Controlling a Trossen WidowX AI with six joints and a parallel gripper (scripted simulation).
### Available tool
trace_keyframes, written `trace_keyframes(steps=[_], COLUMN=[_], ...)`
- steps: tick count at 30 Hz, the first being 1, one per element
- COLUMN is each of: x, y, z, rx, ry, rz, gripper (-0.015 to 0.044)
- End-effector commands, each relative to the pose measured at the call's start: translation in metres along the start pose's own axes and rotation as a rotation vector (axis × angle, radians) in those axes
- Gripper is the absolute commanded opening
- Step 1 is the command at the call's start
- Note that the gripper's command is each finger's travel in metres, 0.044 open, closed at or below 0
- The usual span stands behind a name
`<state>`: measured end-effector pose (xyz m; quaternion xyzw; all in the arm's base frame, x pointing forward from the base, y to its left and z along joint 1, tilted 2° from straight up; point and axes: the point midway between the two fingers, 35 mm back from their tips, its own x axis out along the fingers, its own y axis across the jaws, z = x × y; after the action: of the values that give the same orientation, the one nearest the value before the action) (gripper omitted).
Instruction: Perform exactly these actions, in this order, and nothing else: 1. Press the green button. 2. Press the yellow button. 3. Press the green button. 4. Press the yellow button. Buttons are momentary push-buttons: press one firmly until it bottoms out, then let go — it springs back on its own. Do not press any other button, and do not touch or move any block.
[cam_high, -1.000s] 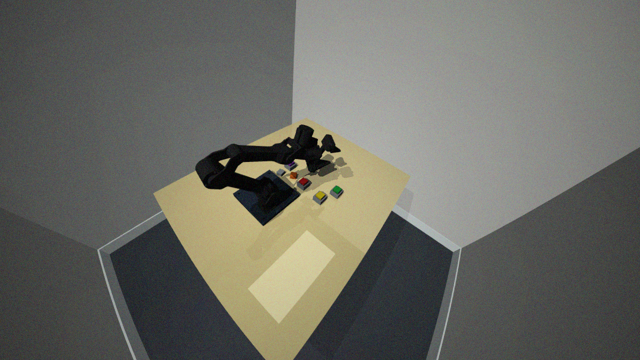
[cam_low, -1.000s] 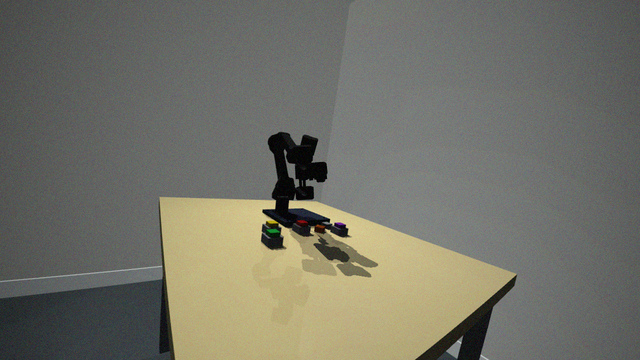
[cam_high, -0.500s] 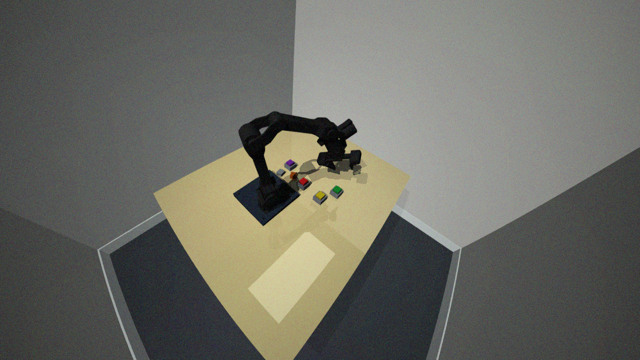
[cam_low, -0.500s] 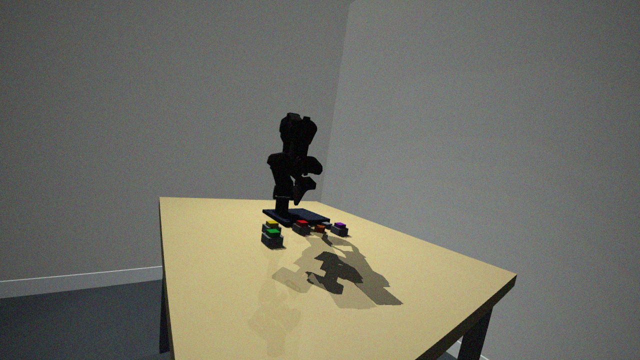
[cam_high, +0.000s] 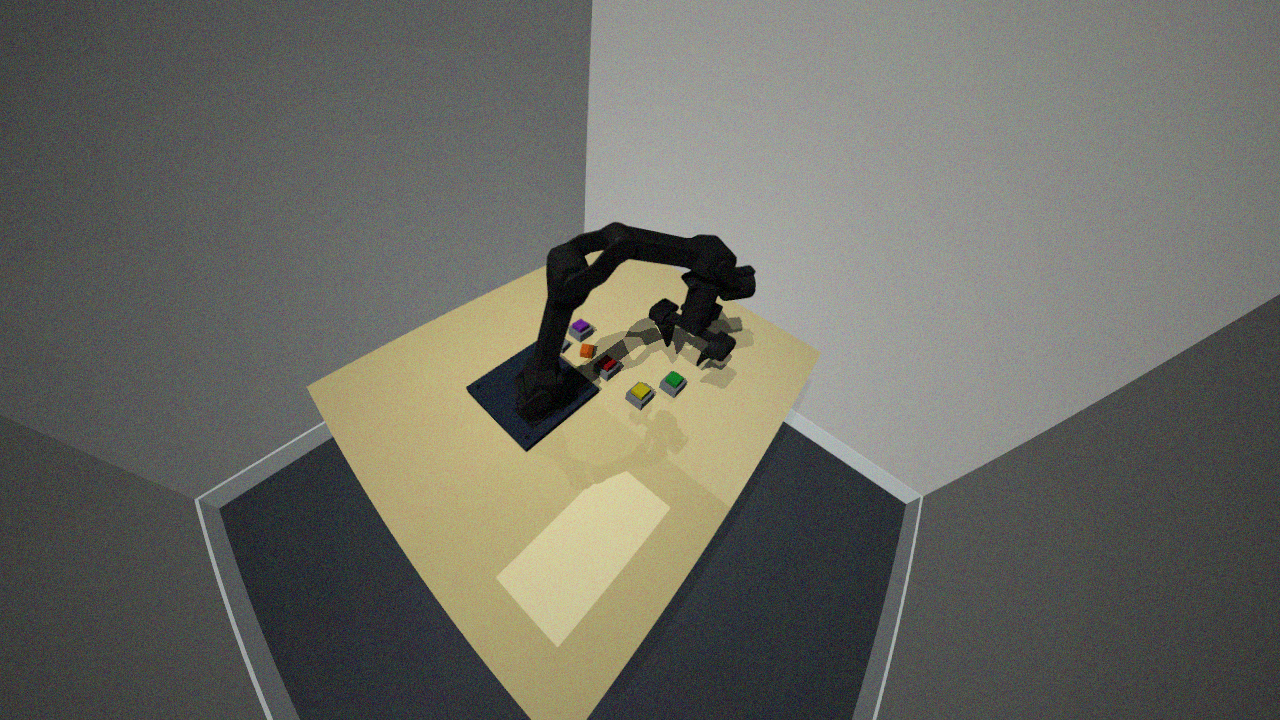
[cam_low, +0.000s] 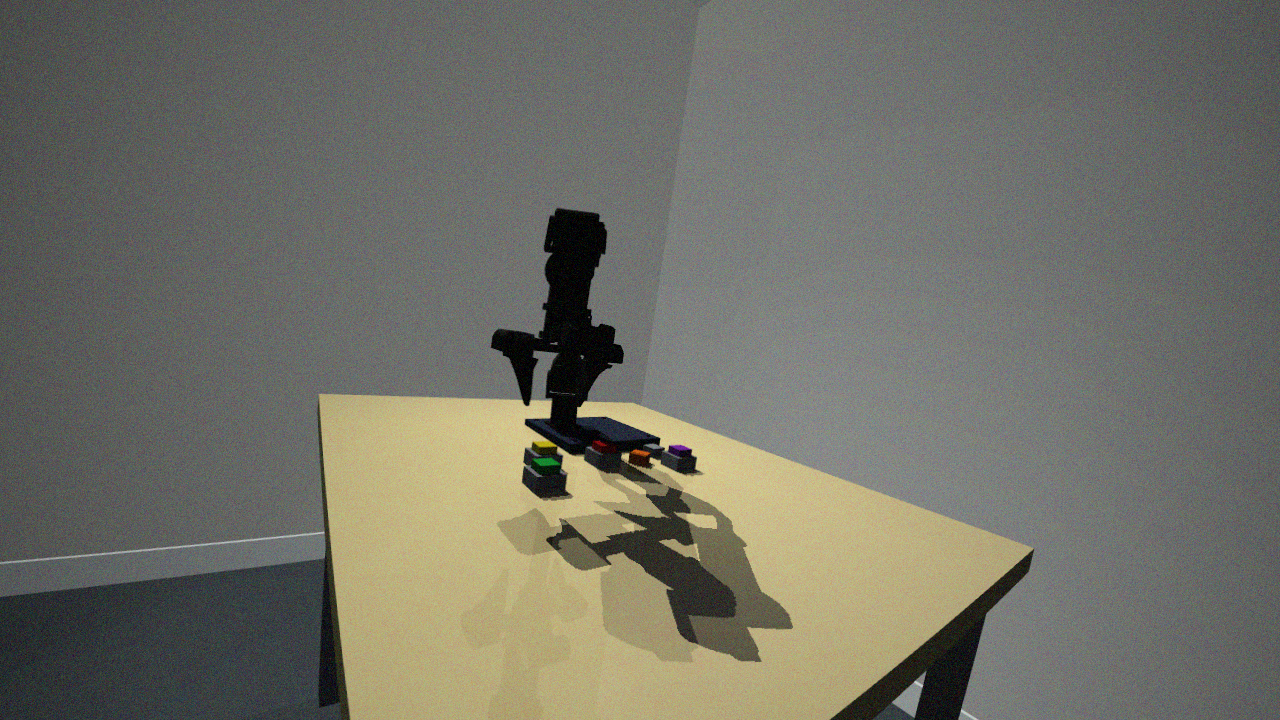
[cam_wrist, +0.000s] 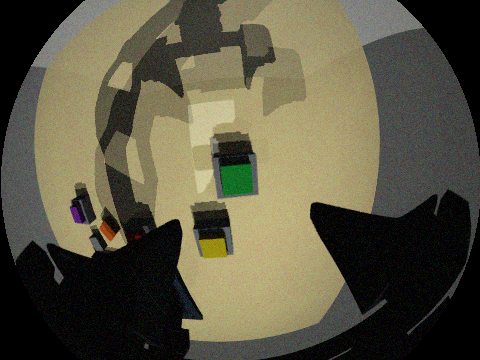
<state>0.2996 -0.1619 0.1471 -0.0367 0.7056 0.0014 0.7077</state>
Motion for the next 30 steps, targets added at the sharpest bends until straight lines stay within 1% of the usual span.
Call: trace_keyframes(steps=[1,3,5,12,13,22,30], x=[0.015,0.041,0.056,0.058,0.058,0.059,0.072], y=[0.0,0.0,0.001,0.001,0.001,0.001,0.001], z=[0.002,0.002,0.001,0.001,0.001,0.001,0.001], rx=[0.011,0.011,0.011,0.011,0.011,0.011,0.011], ry=[0.0,0.0,0.0,0.0,0.0,0.0,0.0], rz=[0.006,0.006,0.006,0.006,0.006,0.006,0.006], gripper=[0.0321,0.0269,0.0216,0.0032,0.002,0.002,0.002])
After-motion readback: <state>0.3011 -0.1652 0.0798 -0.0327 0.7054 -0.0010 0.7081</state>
